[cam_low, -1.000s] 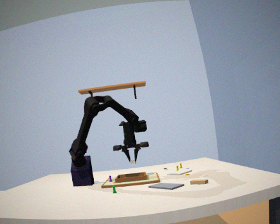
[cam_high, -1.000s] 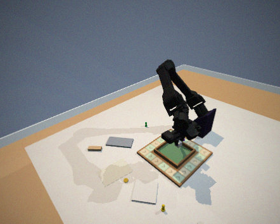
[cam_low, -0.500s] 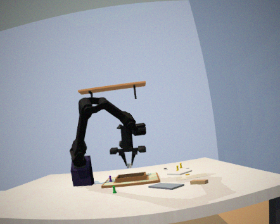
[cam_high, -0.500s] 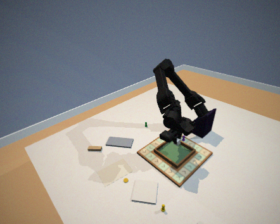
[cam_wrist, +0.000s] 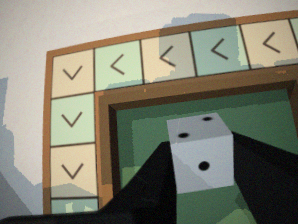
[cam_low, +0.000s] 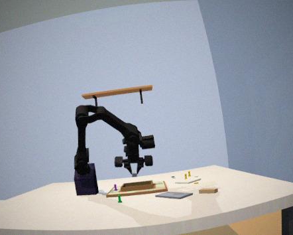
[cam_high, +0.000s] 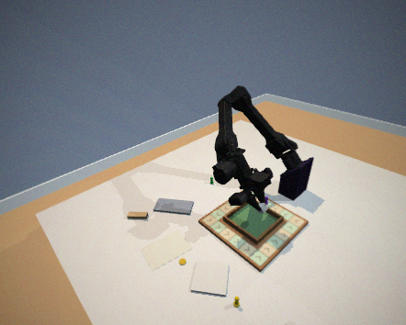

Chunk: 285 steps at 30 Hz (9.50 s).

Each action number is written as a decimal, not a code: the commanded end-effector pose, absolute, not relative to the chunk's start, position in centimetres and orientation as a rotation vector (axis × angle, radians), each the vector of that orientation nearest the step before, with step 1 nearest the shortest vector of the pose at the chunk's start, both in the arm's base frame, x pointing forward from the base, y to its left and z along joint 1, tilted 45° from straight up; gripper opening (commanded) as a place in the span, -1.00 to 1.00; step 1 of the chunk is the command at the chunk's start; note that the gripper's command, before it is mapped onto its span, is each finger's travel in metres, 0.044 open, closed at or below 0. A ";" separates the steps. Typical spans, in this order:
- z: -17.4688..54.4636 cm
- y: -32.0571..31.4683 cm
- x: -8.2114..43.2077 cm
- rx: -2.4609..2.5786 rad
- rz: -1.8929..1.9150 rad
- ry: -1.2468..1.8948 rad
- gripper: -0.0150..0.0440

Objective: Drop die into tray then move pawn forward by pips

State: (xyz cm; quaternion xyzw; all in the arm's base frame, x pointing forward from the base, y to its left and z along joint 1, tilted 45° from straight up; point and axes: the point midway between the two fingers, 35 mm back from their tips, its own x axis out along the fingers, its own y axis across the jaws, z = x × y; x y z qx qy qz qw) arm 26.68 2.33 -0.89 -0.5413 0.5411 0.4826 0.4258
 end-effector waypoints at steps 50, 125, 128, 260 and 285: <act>3.4 4.5 26.5 -1.436 1.133 1.454 1.00; -2.4 -3.6 16.7 -0.301 -0.842 1.253 0.19; -2.7 -4.0 16.7 -0.301 -0.842 1.252 0.19; 4.5 -9.9 17.2 -0.298 -0.845 1.243 0.58; 4.8 5.4 16.8 -0.628 -0.550 1.430 1.00</act>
